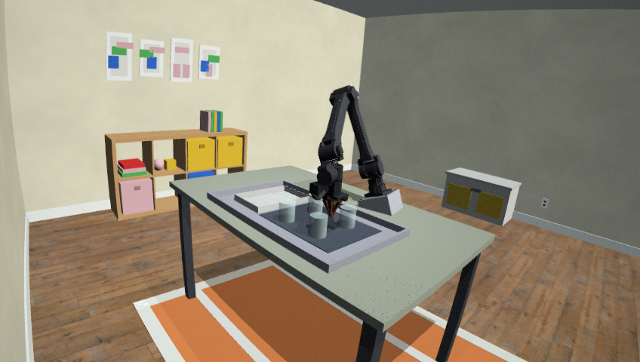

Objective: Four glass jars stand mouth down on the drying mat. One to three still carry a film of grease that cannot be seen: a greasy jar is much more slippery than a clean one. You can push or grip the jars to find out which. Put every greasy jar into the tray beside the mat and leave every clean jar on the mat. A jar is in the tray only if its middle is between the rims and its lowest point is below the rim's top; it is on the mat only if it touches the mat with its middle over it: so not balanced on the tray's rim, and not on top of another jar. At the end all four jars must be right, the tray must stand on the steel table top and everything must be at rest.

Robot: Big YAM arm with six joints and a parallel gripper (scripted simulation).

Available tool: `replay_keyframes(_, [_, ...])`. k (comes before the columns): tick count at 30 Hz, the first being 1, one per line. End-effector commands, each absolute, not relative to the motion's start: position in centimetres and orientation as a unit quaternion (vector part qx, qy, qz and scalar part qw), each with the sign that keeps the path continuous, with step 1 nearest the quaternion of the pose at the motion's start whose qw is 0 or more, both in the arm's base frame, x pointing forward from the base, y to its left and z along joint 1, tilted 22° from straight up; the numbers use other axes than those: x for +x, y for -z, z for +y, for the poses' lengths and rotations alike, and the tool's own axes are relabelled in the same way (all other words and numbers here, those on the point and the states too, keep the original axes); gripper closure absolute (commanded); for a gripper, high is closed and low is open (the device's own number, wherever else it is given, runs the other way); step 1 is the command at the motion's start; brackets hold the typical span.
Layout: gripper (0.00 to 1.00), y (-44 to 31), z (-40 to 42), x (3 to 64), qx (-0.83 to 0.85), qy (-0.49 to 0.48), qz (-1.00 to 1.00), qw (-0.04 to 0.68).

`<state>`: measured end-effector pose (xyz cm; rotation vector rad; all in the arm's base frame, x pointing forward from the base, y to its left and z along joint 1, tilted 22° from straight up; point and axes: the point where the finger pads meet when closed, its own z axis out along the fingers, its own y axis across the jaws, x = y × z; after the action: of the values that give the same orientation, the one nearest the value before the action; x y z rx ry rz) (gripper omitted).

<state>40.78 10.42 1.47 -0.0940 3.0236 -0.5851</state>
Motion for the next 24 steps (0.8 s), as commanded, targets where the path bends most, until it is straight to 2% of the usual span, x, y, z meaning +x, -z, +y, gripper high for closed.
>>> replay_keyframes(1, [1.00, -3.6, 11.6, 41.2, -0.027, 0.185, 0.981, 0.048])
replay_keyframes(9, [1.00, -9.2, 13.8, 40.5, -0.027, 0.185, 0.981, 0.048])
replay_keyframes(14, [1.00, -9.2, 13.8, 40.5, -0.027, 0.185, 0.981, 0.048])
replay_keyframes(24, [1.00, -11.5, 7.8, 39.9, -0.027, 0.185, 0.981, 0.048])
